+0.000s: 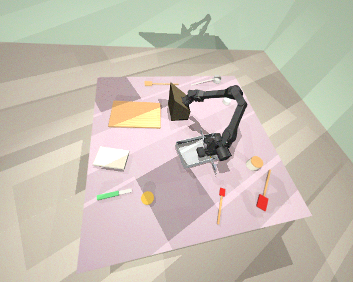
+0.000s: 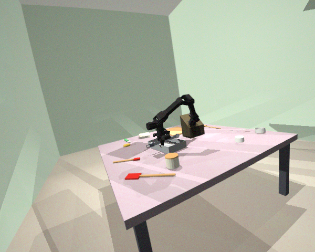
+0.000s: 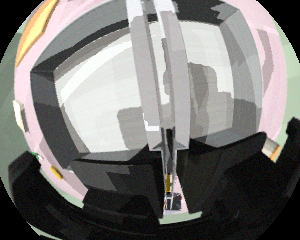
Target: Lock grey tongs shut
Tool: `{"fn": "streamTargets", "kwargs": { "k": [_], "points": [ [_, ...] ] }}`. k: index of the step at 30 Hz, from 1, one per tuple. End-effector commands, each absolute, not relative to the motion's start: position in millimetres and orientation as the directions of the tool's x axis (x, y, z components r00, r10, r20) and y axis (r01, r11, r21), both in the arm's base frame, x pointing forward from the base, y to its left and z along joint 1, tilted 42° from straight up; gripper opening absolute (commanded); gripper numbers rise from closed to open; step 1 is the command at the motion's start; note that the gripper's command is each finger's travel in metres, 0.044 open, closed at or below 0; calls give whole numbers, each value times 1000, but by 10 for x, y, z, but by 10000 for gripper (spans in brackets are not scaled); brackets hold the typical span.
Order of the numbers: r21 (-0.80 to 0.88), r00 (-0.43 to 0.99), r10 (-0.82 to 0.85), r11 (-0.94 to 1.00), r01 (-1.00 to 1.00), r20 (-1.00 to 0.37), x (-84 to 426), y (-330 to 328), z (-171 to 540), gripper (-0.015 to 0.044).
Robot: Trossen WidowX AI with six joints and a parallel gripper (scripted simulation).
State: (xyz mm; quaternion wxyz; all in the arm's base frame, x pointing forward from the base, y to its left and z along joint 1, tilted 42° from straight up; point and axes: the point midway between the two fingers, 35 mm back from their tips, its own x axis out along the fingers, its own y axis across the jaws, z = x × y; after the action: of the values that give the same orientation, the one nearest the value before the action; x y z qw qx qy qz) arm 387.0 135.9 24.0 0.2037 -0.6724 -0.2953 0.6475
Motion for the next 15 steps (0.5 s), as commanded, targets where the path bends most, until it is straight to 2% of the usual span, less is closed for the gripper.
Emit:
{"fn": "streamTargets", "kwargs": {
  "k": [1,8,15],
  "points": [
    [-653,-5,659,-745,137,-752,3933,1193,414,-150],
    [-656,-13,661,-743,129,-751,3910,532,1159,-150],
    [-657,-13,661,-743,129,-750,3905,514,1182,-150]
  ]
}}
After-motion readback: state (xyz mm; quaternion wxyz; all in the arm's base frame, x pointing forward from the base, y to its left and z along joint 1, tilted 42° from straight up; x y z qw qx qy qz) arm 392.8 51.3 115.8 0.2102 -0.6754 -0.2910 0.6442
